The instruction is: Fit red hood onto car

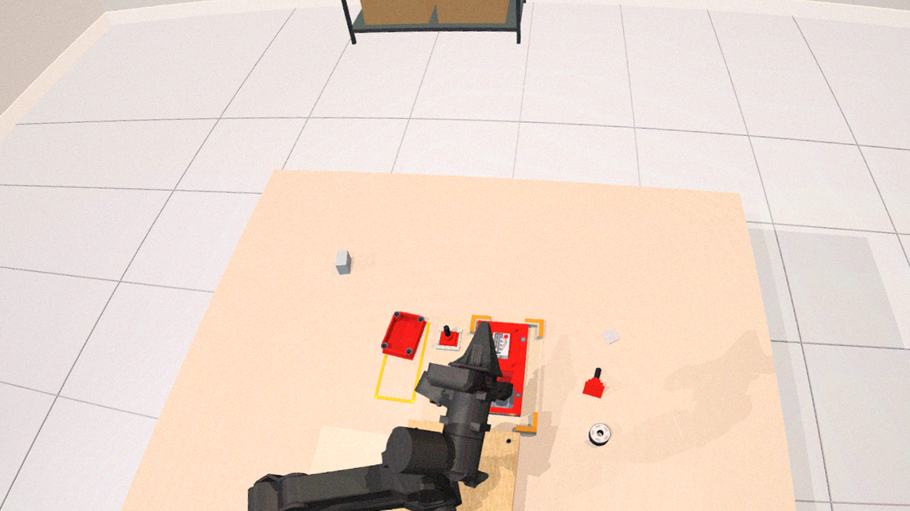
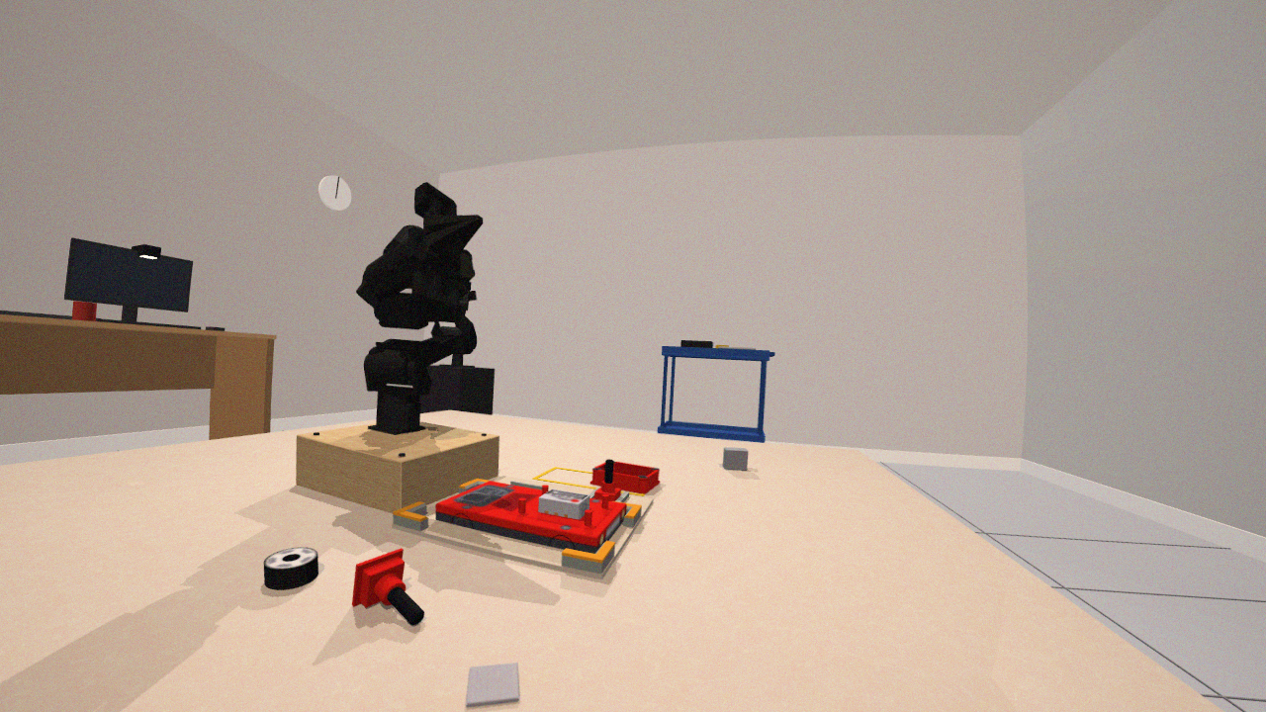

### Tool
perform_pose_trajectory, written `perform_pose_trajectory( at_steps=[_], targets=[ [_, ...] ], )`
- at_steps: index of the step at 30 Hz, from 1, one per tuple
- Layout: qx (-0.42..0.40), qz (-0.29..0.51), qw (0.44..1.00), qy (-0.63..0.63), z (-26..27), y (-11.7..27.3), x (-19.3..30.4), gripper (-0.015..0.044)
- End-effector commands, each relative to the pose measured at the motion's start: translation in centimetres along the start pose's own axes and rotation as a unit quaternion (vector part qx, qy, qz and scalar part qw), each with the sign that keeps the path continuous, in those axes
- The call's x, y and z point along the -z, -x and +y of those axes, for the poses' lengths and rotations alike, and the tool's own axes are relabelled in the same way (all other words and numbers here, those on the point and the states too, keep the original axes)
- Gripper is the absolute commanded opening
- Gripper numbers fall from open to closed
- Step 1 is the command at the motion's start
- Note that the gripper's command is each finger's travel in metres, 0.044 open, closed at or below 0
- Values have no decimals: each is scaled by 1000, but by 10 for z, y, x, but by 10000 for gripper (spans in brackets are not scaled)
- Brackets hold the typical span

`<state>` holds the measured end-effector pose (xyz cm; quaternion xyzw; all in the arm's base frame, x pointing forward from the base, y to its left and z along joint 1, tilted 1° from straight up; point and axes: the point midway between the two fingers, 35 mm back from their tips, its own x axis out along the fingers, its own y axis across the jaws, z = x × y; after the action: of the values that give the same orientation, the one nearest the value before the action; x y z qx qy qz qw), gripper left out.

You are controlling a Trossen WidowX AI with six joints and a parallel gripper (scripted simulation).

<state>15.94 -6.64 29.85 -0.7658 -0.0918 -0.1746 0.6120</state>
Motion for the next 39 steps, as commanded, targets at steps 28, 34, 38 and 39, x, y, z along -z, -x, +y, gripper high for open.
perform_pose_trajectory(
  at_steps=[28,34,38,39],
  targets=[
    [-140,100,735,-656,114,-113,-43,440],
    [-207,152,655,-711,155,-121,-96,440],
    [-247,187,614,-726,179,-117,-136,440],
    [-256,196,605,-728,184,-115,-147,440]
  ],
)
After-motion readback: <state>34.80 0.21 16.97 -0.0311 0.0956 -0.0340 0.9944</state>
